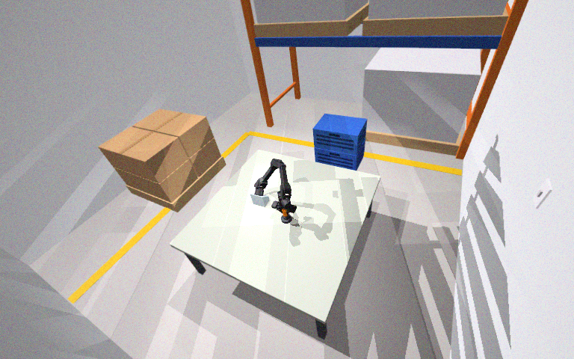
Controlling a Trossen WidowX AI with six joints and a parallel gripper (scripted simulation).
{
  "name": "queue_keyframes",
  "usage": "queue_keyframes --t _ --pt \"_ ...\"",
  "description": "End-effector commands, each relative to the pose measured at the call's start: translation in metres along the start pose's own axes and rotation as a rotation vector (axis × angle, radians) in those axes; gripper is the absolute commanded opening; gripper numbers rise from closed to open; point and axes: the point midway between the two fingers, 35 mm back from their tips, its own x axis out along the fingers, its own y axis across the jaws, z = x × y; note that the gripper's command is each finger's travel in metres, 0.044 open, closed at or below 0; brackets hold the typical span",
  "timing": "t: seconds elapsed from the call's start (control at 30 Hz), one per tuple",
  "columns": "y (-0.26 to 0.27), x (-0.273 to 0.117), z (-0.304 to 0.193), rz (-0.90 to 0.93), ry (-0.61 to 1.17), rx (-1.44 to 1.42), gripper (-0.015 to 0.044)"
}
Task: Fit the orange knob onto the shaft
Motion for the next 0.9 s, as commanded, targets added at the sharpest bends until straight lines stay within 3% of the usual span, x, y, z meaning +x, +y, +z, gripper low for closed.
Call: queue_keyframes --t 0.0,0.27,0.87 --pt "0.0003 -0.0037 0.0002 -0.004 0.0 -0.003 0.0" --pt "0.0038 -0.0037 0.0016 -0.004 0.0 -0.201 0.0" --pt "0.0009 -0.0021 -0.0002 -0.004 0.0 -0.212 0.0"
